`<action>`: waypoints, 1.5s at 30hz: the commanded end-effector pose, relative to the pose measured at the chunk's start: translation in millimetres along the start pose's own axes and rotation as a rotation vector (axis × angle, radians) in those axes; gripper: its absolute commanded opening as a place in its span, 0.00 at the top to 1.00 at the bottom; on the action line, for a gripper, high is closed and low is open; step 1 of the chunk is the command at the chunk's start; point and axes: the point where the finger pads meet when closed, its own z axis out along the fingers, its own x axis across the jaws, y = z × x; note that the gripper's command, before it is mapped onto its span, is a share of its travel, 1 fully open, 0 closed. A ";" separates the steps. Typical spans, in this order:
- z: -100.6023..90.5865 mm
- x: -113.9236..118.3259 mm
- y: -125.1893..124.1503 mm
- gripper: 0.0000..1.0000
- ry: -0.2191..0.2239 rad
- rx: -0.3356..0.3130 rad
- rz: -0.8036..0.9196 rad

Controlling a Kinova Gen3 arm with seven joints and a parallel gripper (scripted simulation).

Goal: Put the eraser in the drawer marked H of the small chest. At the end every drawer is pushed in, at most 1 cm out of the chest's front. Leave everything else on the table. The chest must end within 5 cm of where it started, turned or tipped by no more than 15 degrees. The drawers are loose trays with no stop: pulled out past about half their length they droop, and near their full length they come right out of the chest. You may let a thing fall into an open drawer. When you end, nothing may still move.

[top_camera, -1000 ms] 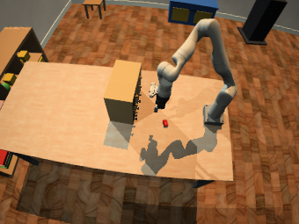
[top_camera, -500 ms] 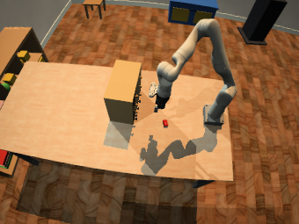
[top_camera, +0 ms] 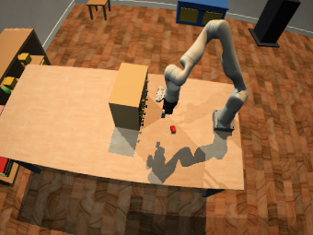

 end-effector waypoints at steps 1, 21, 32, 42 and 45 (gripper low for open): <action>-0.6 -0.2 -0.3 0.00 0.000 0.002 0.000; -0.8 1.0 -0.3 0.00 0.000 0.002 0.000; -12.0 60.5 0.5 0.00 0.000 0.002 0.000; -24.7 128.5 1.5 0.00 0.000 0.002 0.000; -27.4 142.7 1.7 0.00 0.000 0.002 0.000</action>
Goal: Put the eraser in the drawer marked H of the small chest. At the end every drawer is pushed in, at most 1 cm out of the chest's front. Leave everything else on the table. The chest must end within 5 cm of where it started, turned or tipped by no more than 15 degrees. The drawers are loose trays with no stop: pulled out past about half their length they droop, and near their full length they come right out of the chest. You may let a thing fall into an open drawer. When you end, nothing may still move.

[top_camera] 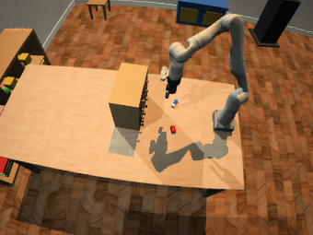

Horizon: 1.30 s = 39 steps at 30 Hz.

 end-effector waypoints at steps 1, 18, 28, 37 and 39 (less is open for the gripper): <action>-4.0 24.0 -0.6 0.00 0.000 0.006 0.042; -0.1 33.8 -1.3 0.00 0.018 0.012 0.051; 14.1 55.6 -4.8 0.00 0.080 0.035 0.079; 39.1 97.1 -13.9 0.00 0.198 0.102 0.125; 44.9 107.4 -16.9 0.00 0.227 0.124 0.134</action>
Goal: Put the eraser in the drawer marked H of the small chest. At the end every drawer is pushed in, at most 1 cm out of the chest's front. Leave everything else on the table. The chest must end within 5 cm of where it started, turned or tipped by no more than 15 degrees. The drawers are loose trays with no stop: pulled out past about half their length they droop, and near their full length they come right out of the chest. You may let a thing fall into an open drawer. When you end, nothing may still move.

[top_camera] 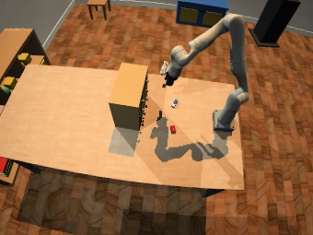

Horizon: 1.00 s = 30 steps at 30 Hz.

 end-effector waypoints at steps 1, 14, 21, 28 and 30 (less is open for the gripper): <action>10.5 4.5 0.9 0.00 0.032 0.019 -0.003; 48.2 35.4 -25.2 0.00 0.145 0.214 0.032; 58.7 35.0 -37.5 0.00 0.153 0.322 0.035; 65.5 17.1 -49.8 0.00 0.107 0.470 0.027; 65.8 9.0 -51.6 0.00 0.083 0.508 0.023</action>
